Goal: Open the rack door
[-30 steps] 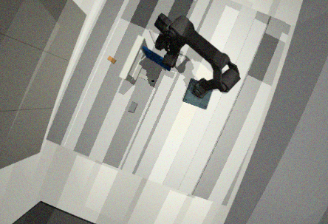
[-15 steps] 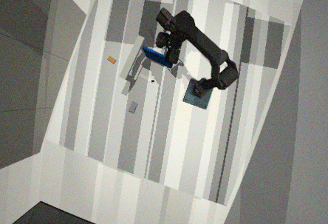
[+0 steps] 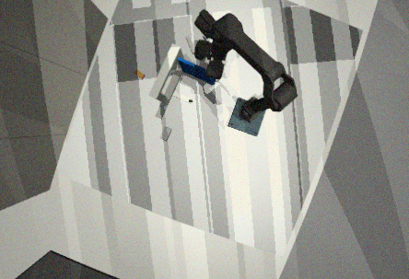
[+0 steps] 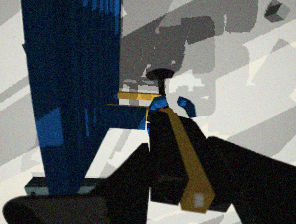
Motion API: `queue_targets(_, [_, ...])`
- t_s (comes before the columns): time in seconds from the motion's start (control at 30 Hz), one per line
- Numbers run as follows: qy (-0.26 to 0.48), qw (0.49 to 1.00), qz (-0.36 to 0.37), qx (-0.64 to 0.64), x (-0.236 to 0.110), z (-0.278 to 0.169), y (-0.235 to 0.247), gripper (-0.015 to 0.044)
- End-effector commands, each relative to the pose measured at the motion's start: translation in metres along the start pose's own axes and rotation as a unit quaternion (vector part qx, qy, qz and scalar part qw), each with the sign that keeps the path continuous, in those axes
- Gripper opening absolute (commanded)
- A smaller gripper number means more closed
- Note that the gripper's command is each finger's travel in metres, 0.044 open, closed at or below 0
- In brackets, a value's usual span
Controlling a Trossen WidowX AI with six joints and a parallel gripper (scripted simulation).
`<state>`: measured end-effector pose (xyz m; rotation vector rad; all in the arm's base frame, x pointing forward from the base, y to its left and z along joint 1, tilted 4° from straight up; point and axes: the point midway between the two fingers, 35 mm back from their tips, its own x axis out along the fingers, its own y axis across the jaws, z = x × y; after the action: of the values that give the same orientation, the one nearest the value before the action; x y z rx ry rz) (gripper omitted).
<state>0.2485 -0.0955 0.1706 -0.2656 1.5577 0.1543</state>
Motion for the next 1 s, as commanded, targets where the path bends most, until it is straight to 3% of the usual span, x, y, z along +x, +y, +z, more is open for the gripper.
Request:
queue_targets(0.0, [0.0,1.0,0.0,-0.003,0.0,0.0,0.0,0.0282])
queue_targets(0.97, [-0.021,1.0,-0.014,-0.006,-0.039,0.001,0.0,0.0282])
